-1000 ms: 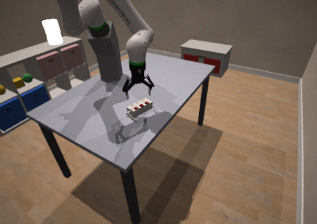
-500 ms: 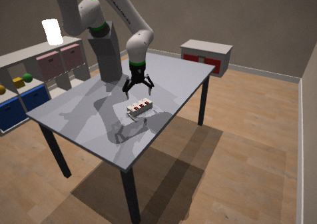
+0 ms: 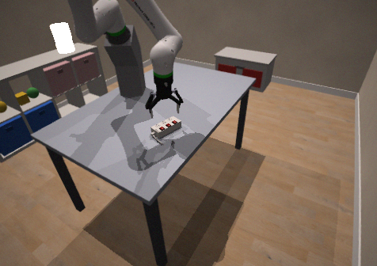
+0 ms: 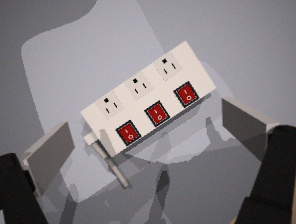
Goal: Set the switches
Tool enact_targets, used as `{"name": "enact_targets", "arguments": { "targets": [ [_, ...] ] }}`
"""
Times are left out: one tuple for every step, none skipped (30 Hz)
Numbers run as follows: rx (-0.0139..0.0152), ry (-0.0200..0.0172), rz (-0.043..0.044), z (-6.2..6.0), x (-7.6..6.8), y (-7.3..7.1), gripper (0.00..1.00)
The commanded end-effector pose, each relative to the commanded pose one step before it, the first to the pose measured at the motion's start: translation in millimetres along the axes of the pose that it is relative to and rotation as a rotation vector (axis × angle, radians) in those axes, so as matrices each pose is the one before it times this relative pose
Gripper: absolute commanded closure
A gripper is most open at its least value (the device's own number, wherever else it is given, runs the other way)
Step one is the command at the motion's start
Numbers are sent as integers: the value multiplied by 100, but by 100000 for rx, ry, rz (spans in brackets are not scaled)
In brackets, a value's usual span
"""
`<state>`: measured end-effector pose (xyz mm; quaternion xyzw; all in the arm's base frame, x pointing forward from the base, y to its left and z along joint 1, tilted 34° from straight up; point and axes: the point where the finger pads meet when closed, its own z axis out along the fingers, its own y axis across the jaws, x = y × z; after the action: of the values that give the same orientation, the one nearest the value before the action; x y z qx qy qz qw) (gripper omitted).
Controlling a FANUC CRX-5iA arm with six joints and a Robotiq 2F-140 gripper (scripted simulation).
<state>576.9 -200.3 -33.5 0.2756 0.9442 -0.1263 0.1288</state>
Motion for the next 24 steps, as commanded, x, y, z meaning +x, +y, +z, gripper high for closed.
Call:
{"name": "enact_targets", "arguments": {
  "targets": [
    [1872,-4151,-10981,-854,-371,-438,0],
    [1687,-3859,-10966,-829,-232,-236,0],
    [936,-2374,-7588,-981,-138,9,0],
    [568,-1273,-3683,0,0,0,0],
    [277,-681,-1904,0,0,0,0],
    [0,0,0,0,0,0,0],
    [1513,-4118,-13374,-986,-28,340,0],
    [0,0,0,0,0,0,0],
    [0,0,0,0,0,0,0],
    [1067,-3341,-11446,-842,22,559,0],
    [0,0,0,0,0,0,0],
    [0,0,0,0,0,0,0],
    [612,-2215,-7862,-580,13,528,0],
    [0,0,0,0,0,0,0],
    [0,0,0,0,0,0,0],
    [255,-1025,-3707,-275,-2,289,0],
    [42,-177,-644,-48,-2,53,0],
    [0,0,0,0,0,0,0],
    [0,0,0,0,0,0,0],
    [0,0,0,0,0,0,0],
    [0,0,0,0,0,0,0],
    [0,0,0,0,0,0,0],
    [0,0,0,0,0,0,0],
    [0,0,0,0,0,0,0]
  ]
}}
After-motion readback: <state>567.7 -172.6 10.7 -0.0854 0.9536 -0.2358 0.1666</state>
